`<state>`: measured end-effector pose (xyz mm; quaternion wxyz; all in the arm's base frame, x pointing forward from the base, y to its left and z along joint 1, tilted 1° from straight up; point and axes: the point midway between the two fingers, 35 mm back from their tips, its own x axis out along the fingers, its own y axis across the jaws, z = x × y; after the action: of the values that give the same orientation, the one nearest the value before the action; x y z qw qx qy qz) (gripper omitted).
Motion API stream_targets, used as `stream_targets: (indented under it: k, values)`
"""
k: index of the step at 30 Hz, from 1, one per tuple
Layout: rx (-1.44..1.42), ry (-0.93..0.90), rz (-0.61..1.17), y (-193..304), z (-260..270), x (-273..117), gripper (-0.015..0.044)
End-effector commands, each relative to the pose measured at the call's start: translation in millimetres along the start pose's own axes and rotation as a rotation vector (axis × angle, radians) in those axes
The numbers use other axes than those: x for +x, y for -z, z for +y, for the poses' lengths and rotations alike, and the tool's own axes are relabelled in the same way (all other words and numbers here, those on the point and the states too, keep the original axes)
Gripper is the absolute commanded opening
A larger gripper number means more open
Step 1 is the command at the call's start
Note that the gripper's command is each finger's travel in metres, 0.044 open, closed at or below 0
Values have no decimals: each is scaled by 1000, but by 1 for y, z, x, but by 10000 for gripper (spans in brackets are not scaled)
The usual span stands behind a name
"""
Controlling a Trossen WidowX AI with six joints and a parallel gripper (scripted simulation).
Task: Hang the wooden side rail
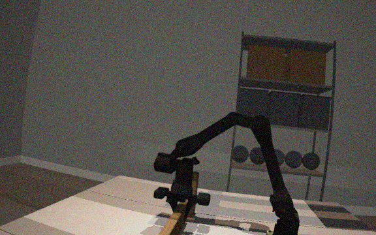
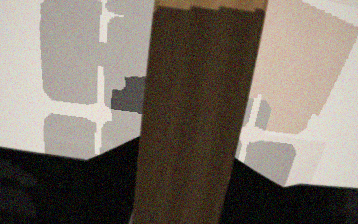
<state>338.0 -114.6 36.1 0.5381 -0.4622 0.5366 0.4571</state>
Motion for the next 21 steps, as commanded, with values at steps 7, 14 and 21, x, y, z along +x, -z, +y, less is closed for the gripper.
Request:
stream_targets:
  k: [7, 14, 21]
  values:
    - [-3, 13, 2, 2, -3, -4, 0]
    - [-3, 13, 2, 3, -3, -3, 0]
    - [-3, 13, 2, 3, -2, -2, 0]
